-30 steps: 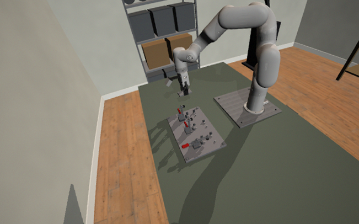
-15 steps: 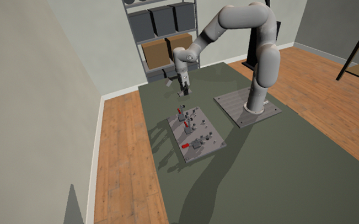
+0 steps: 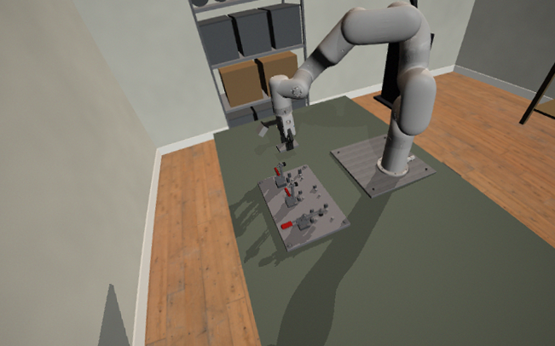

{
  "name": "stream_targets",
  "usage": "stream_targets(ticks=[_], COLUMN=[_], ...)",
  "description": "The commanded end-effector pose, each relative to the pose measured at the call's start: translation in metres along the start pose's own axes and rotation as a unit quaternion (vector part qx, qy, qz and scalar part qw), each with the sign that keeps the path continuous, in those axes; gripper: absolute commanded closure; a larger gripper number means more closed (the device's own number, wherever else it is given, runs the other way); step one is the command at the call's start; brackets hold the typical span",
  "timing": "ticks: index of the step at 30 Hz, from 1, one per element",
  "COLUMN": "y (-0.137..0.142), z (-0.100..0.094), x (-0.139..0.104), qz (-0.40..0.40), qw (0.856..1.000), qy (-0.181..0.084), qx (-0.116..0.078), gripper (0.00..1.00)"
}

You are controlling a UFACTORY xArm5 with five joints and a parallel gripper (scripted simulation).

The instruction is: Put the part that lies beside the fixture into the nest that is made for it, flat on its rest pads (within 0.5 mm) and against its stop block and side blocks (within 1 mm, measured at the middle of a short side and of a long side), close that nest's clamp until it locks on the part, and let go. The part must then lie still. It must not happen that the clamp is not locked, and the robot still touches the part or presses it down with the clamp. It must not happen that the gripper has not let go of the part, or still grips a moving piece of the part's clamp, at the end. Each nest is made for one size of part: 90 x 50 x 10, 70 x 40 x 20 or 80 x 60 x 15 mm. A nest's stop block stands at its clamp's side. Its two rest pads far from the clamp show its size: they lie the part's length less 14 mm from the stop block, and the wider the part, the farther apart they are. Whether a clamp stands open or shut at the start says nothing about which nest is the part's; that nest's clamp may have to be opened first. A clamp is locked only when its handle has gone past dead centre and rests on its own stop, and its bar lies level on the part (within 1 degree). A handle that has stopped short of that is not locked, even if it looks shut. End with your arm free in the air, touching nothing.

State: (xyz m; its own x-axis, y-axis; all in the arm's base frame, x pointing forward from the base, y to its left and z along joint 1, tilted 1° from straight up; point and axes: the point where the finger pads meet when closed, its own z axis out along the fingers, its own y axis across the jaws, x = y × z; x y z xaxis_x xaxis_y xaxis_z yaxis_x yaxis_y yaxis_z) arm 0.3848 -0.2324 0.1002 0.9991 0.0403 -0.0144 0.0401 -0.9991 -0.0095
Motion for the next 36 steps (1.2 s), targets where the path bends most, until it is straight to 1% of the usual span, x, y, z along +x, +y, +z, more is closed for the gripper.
stream_targets(ticks=[1, 14, 16, 23, 29, 31, 33, 36], y=[-0.017, -0.121, -0.121, -0.174, -0.210, -0.219, -0.219, -0.230], z=[-0.001, 0.005, 0.005, 0.008, 0.011, 0.011, 0.011, 0.012], x=[0.001, 0.002, 0.002, 0.003, 0.003, 0.003, 0.003, 0.003], qz=[0.000, 0.000, 0.000, 0.001, 0.001, 0.001, 0.001, 0.001], qw=[1.000, 1.000, 1.000, 1.000, 1.000, 1.000, 1.000, 1.000], qy=[0.002, -0.001, -0.001, -0.002, -0.003, -0.003, -0.003, -0.003], qx=[-0.001, -0.002, -0.002, -0.003, -0.004, -0.004, -0.004, -0.004], gripper=[1.00, 1.00, 1.00, 1.00, 1.00, 1.00, 1.00, 1.00])
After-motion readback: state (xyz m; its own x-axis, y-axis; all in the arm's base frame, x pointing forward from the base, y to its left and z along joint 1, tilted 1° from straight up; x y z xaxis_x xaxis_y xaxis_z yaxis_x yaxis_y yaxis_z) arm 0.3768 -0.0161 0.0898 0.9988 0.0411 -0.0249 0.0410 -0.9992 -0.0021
